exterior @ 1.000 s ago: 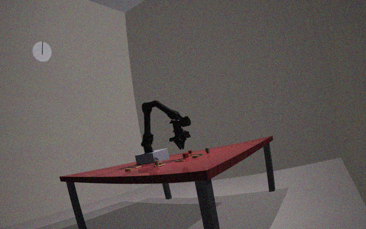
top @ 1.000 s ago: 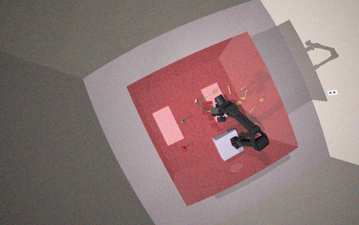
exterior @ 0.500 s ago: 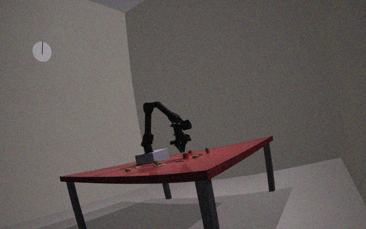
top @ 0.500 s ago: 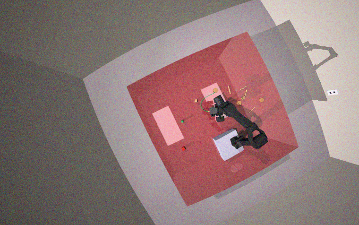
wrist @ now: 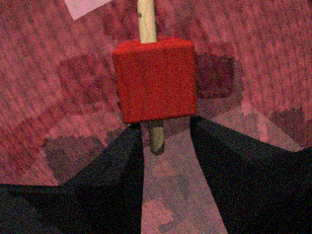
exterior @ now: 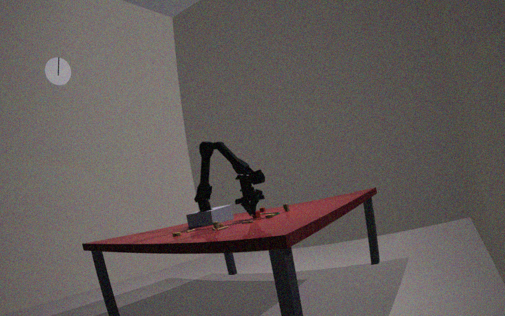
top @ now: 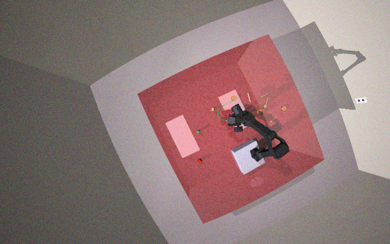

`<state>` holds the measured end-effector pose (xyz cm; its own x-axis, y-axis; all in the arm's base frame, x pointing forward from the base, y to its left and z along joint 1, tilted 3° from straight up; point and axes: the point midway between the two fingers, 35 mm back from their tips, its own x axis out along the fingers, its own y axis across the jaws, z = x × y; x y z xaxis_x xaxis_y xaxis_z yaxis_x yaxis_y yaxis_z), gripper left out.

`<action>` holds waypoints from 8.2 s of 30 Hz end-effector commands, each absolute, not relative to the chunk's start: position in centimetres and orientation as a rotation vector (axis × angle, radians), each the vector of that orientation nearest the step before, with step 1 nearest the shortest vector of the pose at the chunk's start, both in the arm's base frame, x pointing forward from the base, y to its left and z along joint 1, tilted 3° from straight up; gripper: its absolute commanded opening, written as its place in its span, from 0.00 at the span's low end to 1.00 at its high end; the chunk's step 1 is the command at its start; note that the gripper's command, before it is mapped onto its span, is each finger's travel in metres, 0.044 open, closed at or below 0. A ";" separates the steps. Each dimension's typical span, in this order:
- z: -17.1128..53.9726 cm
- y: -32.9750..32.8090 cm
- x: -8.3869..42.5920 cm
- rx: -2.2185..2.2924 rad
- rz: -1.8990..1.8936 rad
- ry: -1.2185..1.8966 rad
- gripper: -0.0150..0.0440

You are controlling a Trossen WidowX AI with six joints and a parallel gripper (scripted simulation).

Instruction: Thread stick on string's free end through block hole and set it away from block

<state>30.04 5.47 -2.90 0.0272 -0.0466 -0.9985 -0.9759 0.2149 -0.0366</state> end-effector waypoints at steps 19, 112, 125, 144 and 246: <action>-3.6 5.3 29.6 -1.096 1.014 1.328 0.46; -3.2 -0.7 28.4 -1.026 1.022 1.285 0.25; -3.1 -2.5 27.8 -0.998 0.995 1.299 0.25; -3.1 -4.7 27.0 -0.983 0.977 1.307 0.25; 6.1 -5.2 27.2 -1.000 0.958 1.288 1.00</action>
